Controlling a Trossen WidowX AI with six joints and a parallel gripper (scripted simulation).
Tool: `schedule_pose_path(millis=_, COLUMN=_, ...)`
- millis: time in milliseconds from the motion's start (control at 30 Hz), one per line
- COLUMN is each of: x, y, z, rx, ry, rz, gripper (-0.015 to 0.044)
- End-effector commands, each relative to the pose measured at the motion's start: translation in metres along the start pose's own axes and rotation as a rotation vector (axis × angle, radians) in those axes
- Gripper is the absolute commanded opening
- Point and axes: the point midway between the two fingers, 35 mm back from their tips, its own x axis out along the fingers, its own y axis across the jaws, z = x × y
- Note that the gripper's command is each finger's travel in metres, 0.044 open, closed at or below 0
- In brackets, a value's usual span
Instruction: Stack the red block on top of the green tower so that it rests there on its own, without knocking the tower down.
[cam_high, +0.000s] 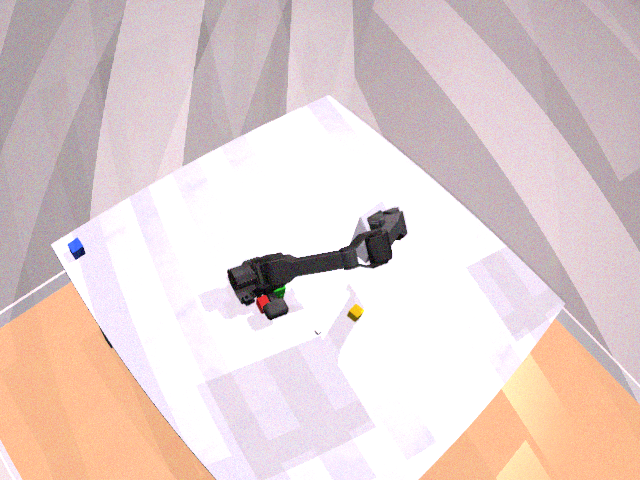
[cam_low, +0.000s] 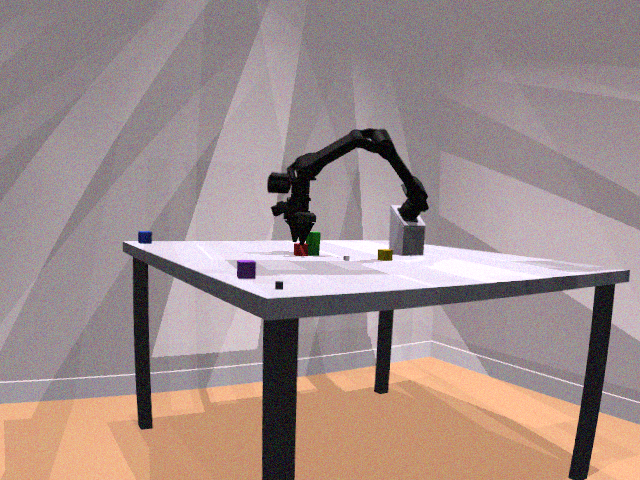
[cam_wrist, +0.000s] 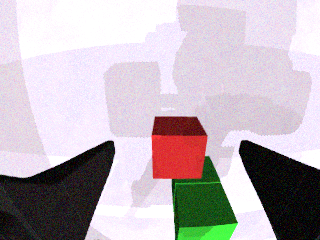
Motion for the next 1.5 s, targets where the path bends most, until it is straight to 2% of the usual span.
schedule_pose_path(millis=0, x=0.009, y=-0.001, z=-0.003, rx=0.008, ry=0.01, rz=0.004, gripper=0.044)
schedule_pose_path(millis=467, x=0.031, y=0.0, z=-0.004, rx=0.008, ry=0.011, rz=0.005, gripper=0.044)
schedule_pose_path(millis=967, x=0.03, y=0.0, z=-0.004, rx=0.008, ry=0.011, rz=0.005, gripper=0.044)
schedule_pose_path(millis=1300, x=0.03, y=0.0, z=-0.004, rx=0.008, ry=0.011, rz=0.005, gripper=0.0177)
schedule_pose_path(millis=1467, x=0.03, y=0.0, z=-0.004, rx=0.008, ry=0.011, rz=0.005, gripper=0.0144)
